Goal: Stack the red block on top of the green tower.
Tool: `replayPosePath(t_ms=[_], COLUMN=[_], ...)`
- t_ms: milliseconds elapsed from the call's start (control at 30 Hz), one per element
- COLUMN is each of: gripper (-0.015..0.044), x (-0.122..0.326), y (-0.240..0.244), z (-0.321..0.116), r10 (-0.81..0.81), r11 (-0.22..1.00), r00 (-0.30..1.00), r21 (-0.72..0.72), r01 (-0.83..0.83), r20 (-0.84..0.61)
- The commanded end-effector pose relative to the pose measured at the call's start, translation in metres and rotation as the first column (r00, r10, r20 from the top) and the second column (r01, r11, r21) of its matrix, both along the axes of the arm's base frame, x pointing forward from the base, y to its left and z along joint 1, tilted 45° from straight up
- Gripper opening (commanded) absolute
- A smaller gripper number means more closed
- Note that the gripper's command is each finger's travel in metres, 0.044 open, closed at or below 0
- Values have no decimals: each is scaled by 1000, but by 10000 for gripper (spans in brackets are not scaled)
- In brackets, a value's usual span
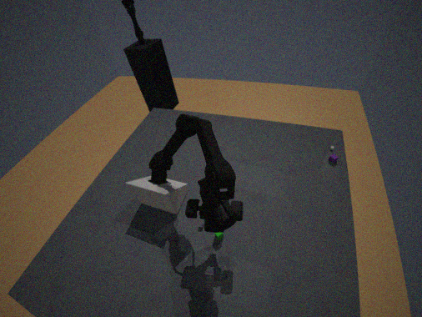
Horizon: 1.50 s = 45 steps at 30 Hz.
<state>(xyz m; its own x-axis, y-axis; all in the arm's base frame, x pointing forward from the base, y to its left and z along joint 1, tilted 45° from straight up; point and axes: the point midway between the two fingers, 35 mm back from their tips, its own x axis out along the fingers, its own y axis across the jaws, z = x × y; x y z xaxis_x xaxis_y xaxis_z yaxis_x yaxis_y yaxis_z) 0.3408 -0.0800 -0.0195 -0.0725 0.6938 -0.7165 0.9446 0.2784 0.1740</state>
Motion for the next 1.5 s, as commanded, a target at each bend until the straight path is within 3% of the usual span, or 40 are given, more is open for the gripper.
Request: replayPosePath(t_ms=[0,900,1467], gripper=[0,0,0], x=[7,2,2], y=[-10,35,35], z=[-13,-64,-65], r10=[3,3,3], r11=[1000,1000,1000], r00=[1000,1000,1000], r21=[-4,-2,-2], r01=[-3,-3,-3], r20=[-1,0,0])
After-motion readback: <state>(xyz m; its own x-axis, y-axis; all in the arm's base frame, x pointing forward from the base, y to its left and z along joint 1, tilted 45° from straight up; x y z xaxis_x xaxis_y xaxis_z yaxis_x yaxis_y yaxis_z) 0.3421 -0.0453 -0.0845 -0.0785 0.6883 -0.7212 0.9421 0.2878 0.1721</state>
